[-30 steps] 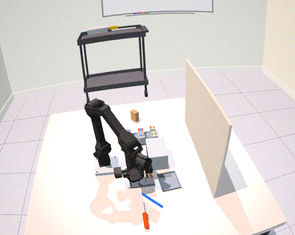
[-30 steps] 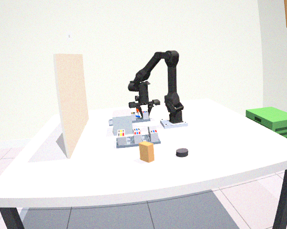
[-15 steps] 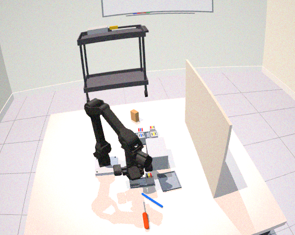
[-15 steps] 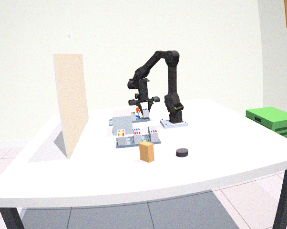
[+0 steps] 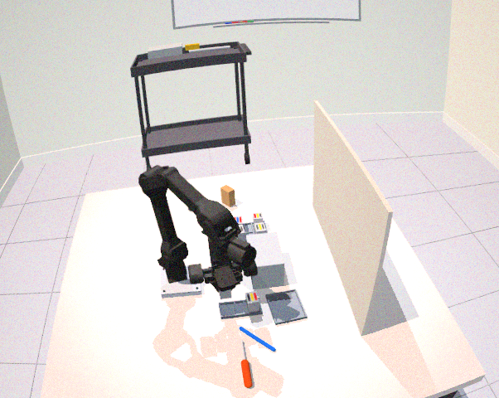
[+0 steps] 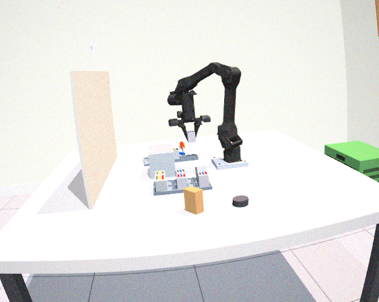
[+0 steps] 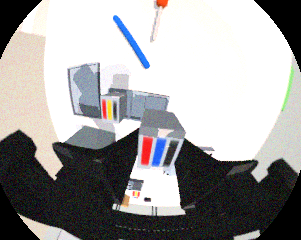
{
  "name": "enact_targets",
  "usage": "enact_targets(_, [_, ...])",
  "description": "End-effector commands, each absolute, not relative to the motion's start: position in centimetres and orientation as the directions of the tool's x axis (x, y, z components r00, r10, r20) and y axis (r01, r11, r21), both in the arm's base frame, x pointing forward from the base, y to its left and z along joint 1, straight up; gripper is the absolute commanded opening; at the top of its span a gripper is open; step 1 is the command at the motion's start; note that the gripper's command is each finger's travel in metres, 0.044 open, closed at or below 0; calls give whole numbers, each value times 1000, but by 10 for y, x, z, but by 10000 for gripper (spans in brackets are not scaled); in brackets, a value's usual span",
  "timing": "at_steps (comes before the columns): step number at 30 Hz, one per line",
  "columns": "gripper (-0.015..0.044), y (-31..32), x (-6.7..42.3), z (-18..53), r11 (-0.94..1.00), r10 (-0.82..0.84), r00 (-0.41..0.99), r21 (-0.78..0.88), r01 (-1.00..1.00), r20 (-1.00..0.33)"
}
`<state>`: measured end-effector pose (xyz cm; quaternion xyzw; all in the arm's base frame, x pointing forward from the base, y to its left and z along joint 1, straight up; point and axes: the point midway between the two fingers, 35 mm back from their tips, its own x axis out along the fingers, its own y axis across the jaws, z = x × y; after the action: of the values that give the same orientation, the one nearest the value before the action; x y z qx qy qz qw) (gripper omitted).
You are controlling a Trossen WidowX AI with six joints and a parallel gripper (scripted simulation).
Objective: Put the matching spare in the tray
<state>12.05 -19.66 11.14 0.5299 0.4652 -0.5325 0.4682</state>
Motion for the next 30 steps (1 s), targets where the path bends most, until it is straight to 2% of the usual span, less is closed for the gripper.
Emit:
enact_targets(1, [0,-197,121,116,-125,-15,9,11,992,-1000])
enact_targets(5, [0,-197,121,115,-129,-7,1,2,992,-1000])
enact_targets(21, [0,-194,119,186,-125,-15,9,10,992,-1000])
enact_targets(30, [0,-201,132,193,-125,-16,10,12,992,-1000])
